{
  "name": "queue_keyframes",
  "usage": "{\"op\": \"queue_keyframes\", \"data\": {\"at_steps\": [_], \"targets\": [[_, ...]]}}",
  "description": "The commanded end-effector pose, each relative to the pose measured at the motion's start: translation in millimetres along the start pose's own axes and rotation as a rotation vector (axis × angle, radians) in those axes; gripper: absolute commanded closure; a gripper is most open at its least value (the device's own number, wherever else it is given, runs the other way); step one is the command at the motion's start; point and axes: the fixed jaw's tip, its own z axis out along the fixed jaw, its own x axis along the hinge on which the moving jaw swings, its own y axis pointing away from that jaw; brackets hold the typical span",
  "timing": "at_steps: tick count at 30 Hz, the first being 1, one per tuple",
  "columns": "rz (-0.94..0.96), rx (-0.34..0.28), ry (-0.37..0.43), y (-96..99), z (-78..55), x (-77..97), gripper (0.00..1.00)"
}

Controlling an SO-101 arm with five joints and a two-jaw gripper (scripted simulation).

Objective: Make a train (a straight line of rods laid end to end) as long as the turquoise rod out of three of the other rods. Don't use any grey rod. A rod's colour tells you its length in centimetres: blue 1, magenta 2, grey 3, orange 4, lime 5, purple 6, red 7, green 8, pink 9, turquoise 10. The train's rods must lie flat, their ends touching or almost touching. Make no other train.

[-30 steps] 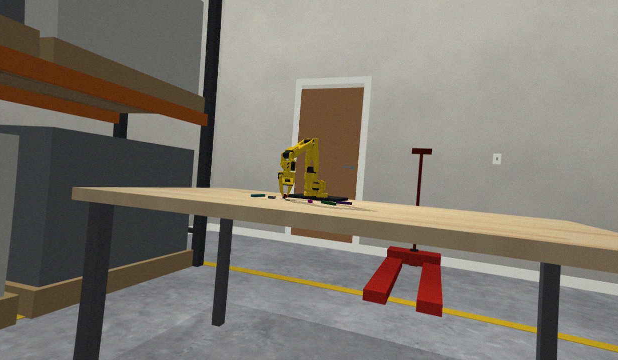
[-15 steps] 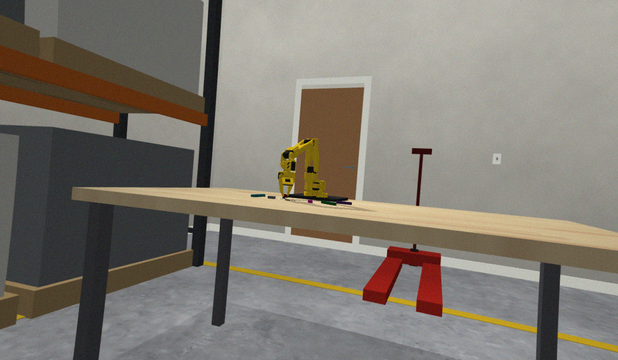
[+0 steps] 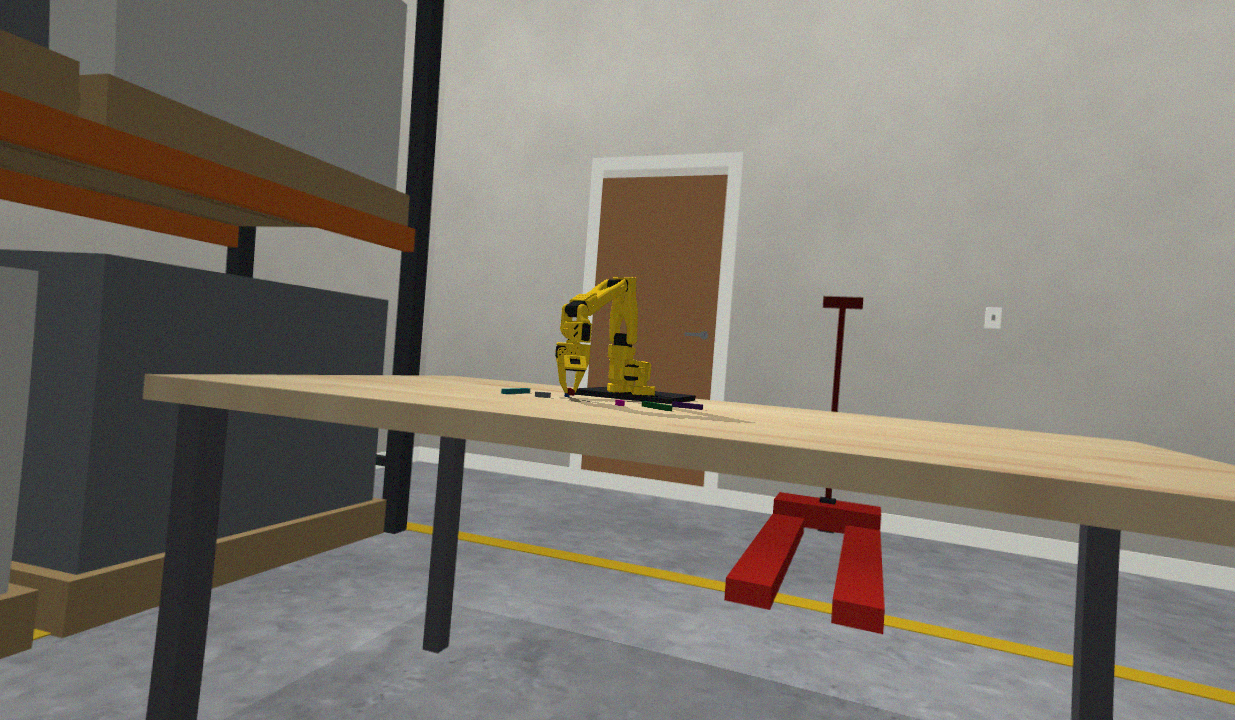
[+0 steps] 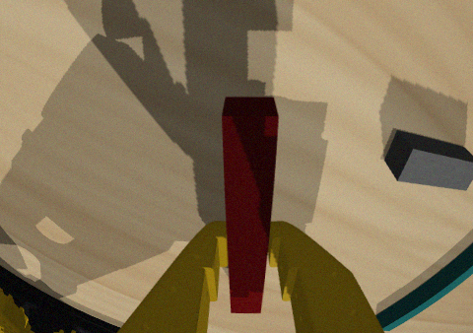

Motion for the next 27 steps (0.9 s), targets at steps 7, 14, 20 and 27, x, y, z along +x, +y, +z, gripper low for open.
{"op": "queue_keyframes", "data": {"at_steps": [7, 14, 20, 27], "targets": [[-0.006, -0.006, 0.004, 1.0, 3.5, -1.5, 1.00], [-0.006, -0.006, 0.004, 1.1, 5.6, -1.6, 1.00], [-0.006, -0.006, 0.004, 1.1, 7.9, -1.6, 1.00], [-0.006, -0.006, 0.004, 1.1, 8.7, -1.5, 1.00]]}}
